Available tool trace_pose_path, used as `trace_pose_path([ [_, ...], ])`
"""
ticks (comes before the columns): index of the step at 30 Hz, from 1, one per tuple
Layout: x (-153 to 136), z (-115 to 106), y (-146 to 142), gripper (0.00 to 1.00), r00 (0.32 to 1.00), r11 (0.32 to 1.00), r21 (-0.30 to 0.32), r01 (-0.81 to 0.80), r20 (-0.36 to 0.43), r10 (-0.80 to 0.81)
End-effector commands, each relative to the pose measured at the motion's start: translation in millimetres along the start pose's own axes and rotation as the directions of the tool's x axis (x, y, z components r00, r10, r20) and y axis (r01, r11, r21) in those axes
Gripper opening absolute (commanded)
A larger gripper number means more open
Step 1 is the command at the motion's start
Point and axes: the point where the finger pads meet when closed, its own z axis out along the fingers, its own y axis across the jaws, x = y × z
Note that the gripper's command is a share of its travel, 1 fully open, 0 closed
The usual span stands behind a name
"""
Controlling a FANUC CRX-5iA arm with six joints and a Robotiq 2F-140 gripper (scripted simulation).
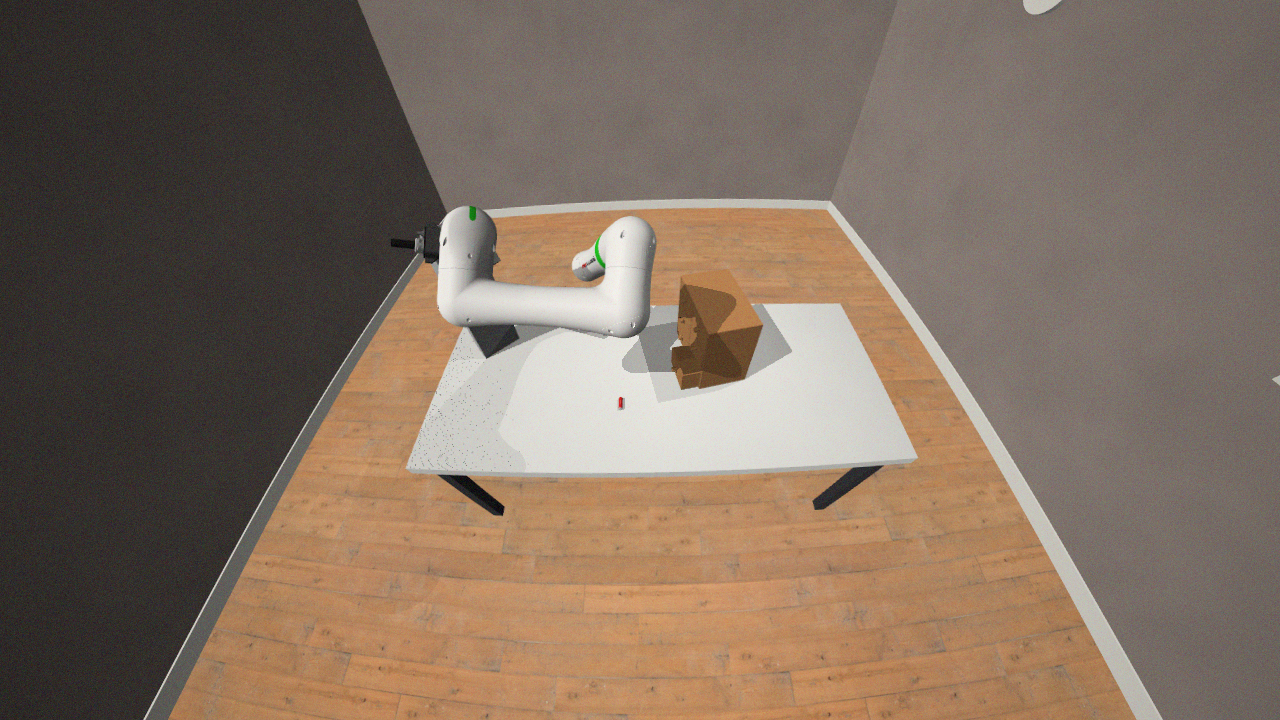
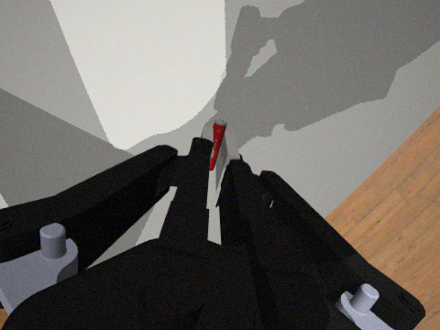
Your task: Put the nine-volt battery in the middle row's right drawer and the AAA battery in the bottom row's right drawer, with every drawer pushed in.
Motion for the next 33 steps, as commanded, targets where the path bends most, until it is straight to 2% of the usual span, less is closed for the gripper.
trace_pose_path([
  [1,0,0,0,0.03,1.000,1.000,0.000,0.000,0.000,0.000],
  [3,0,-7,0,0.03,1.000,1.000,0.000,0.000,0.000,0.000],
  [5,0,-23,0,0.03,1.000,1.000,0.000,0.000,0.000,0.000],
  [7,0,-23,0,0.03,1.000,1.000,0.000,0.000,0.000,0.000],
  [12,0,-81,0,0.03,1.000,1.000,0.000,0.000,0.000,0.000],
  [15,0,-98,0,0.03,1.000,1.000,0.000,0.000,0.000,0.000],
  [27,0,-100,-1,0.03,1.000,1.000,-0.001,-0.013,0.000,0.013],
  [33,0,-98,-14,0.03,0.986,0.986,-0.005,-0.169,-0.003,0.169],
])
